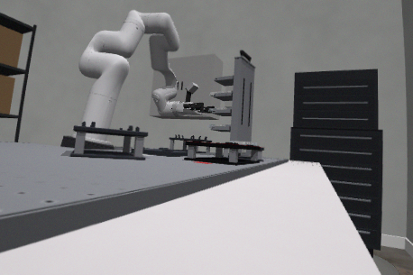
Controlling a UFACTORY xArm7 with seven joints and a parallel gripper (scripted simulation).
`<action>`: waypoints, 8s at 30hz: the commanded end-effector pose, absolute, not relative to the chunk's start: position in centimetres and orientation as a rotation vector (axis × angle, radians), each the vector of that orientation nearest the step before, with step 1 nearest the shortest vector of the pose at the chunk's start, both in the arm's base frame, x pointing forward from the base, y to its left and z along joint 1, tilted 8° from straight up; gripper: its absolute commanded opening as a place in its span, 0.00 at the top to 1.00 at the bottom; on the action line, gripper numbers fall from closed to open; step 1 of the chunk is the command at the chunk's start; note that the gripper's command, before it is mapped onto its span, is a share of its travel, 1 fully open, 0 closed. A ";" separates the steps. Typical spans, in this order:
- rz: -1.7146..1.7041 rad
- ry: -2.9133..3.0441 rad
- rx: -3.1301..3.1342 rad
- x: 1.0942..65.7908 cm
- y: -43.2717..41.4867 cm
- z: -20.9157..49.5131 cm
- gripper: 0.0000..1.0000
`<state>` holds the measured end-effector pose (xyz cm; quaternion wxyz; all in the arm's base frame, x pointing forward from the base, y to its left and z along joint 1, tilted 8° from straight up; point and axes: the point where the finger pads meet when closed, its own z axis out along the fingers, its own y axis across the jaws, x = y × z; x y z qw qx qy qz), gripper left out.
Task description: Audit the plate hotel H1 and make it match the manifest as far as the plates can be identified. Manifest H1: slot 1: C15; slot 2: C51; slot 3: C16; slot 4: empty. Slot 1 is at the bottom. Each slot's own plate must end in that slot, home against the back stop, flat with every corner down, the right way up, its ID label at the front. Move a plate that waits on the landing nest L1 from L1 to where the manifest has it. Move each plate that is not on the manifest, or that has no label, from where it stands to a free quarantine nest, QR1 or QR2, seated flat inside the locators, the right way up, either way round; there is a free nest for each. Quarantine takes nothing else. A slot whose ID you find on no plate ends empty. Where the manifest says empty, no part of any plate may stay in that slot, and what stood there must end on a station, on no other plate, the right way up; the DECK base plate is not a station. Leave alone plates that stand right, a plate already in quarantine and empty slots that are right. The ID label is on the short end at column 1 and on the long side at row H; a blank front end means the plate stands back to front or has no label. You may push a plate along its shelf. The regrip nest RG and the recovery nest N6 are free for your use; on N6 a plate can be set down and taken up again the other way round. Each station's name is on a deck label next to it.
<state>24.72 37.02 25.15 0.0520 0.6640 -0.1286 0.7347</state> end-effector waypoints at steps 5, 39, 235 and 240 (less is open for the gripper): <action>2.236 -0.395 2.021 25.7 36.8 25.4 0.00; 2.236 -0.395 2.021 27.3 36.4 25.5 0.00; 2.236 -0.395 2.022 17.1 39.1 24.7 1.00; 2.236 -0.395 2.022 16.3 39.3 24.6 1.00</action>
